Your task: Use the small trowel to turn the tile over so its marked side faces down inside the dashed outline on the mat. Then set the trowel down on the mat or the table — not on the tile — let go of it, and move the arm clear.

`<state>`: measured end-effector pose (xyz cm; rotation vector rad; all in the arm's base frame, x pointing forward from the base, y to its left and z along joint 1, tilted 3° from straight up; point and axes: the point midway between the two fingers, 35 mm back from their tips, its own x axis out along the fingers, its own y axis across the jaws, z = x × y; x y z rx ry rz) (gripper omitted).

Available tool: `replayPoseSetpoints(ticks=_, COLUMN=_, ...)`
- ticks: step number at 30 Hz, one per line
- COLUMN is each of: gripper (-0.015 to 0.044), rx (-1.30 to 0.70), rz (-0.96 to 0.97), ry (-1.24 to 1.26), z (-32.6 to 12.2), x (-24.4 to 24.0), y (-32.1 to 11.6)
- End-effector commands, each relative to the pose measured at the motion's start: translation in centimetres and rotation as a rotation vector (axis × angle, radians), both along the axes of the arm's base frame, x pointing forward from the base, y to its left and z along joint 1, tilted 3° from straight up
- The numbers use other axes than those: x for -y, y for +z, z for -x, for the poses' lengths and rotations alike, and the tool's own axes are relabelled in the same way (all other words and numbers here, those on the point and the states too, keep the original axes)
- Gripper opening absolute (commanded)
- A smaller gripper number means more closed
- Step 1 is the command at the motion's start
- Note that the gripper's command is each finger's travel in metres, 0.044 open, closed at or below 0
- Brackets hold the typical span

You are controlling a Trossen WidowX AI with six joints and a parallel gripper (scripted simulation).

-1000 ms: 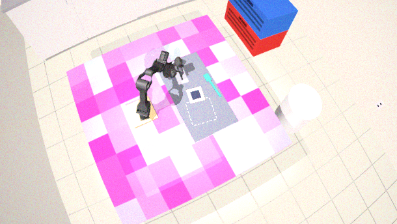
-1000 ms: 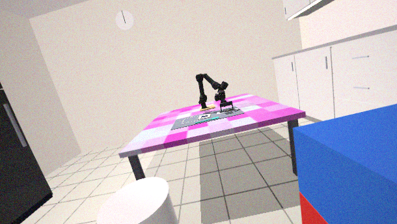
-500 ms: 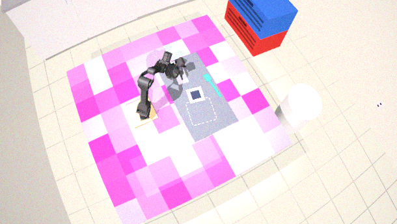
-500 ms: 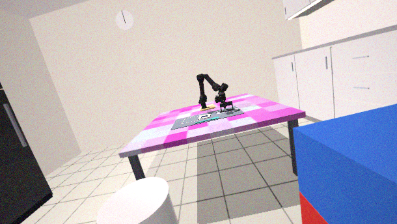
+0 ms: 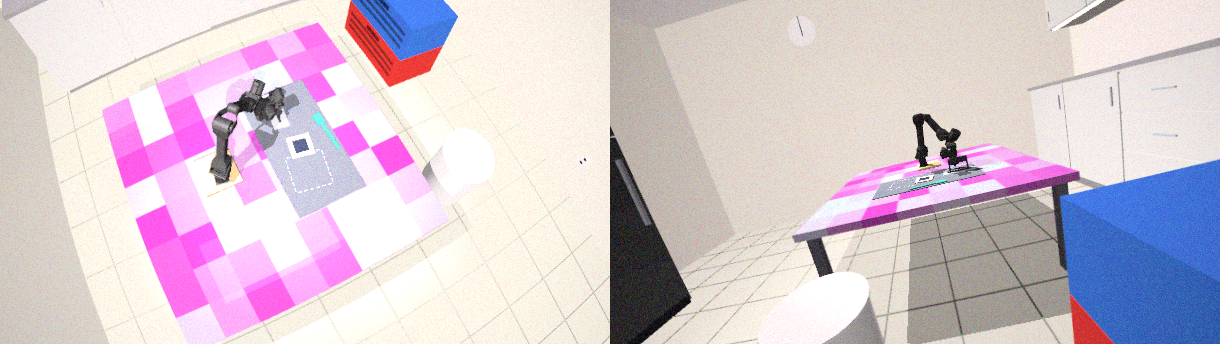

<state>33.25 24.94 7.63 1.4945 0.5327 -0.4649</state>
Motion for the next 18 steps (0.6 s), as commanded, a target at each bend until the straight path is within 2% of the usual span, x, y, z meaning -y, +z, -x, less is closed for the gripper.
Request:
replayPoseSetpoints(ticks=1, gripper=0.0115, rx=-0.001, rz=0.003, ry=0.002, z=0.0, x=0.0, y=-0.1)
replayPoseSetpoints(ticks=12, gripper=0.0042, rx=-0.001, rz=0.003, ry=0.002, z=0.0, x=0.0, y=-0.1)
replayPoseSetpoints(ticks=13, gripper=0.0015, rx=-0.001, rz=0.003, ry=0.002, z=0.0, x=0.0, y=0.0)
replayPoseSetpoints(ticks=14, gripper=0.0, rx=-0.001, rz=0.003, ry=0.002, z=0.0, x=-0.1, y=0.3)
replayPoseSetpoints(ticks=18, gripper=0.0, rx=-0.001, rz=0.002, ry=0.002, z=0.0, x=-0.2, y=2.9)
